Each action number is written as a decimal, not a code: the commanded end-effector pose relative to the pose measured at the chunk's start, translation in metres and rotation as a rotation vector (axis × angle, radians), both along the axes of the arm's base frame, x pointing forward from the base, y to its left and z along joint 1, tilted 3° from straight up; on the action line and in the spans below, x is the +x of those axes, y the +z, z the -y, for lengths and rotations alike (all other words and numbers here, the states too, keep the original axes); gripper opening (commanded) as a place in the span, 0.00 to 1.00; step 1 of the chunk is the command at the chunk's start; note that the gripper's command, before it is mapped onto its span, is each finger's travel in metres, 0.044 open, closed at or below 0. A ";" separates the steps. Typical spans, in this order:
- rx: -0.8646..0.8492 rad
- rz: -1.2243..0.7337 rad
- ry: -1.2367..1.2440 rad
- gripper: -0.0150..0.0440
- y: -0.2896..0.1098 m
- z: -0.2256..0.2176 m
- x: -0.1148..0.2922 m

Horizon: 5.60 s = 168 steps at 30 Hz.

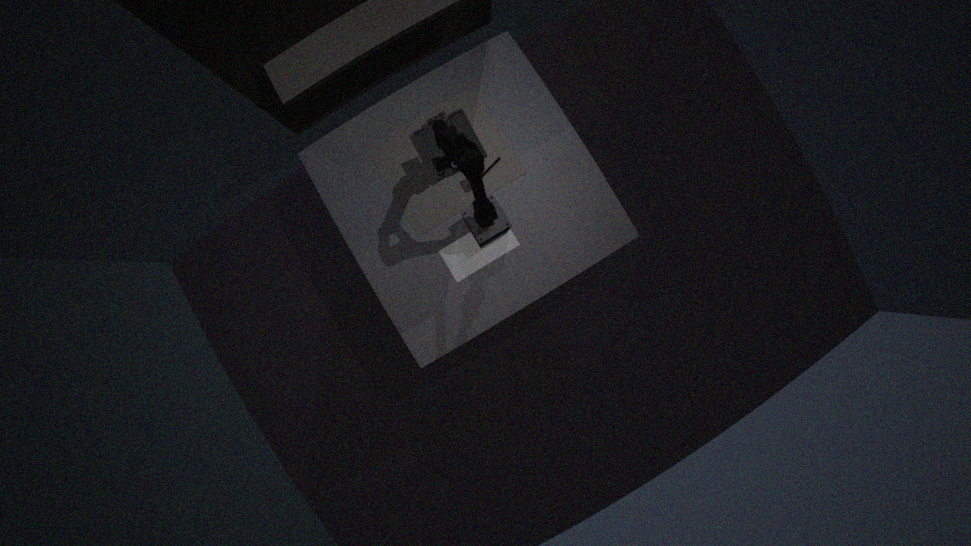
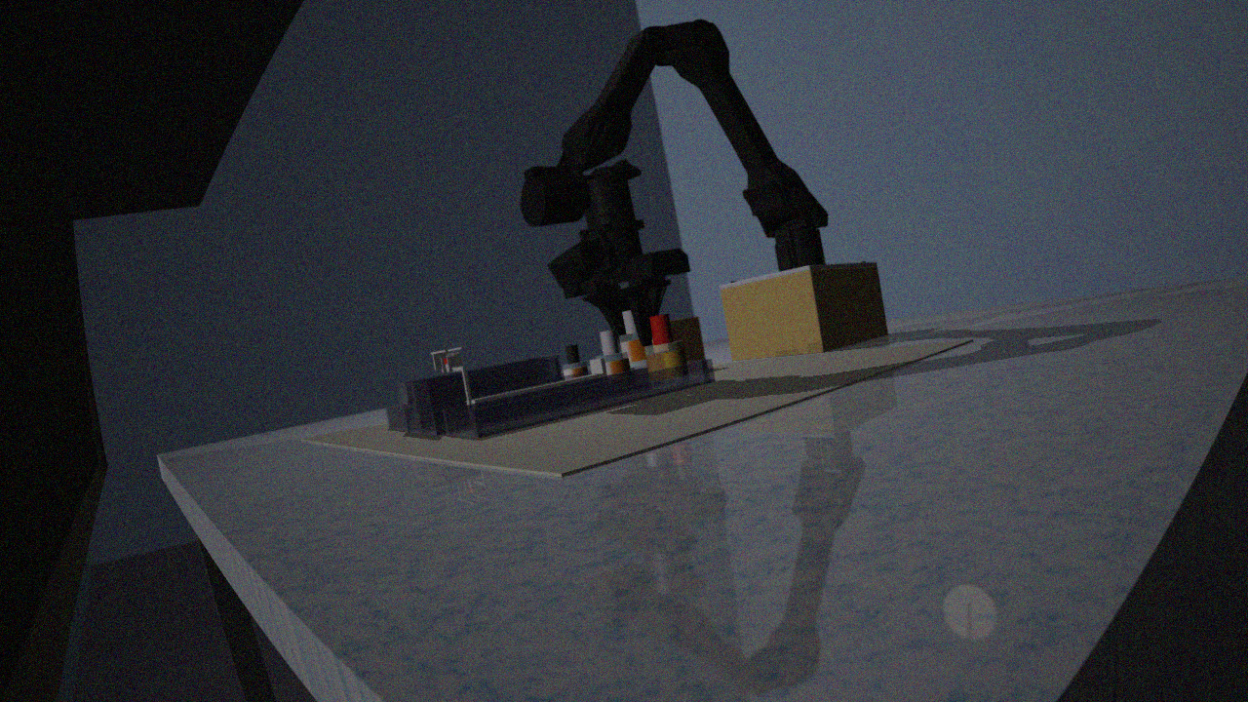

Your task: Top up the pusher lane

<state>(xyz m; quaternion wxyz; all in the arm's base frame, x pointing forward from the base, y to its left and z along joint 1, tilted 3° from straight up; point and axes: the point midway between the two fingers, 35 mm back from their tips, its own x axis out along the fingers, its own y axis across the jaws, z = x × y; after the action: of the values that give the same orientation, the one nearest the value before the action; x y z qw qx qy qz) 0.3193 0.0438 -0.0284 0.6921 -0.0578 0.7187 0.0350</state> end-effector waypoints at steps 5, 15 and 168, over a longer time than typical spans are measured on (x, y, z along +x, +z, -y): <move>0.001 0.030 0.006 0.25 0.004 -0.001 0.012; 0.001 0.030 0.006 0.25 0.006 -0.002 0.015; 0.001 0.031 0.006 0.25 -0.014 -0.002 0.023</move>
<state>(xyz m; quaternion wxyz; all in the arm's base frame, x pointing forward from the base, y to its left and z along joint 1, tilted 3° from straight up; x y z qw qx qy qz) 0.3366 0.0457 -0.0420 0.6959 -0.0575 0.7150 0.0353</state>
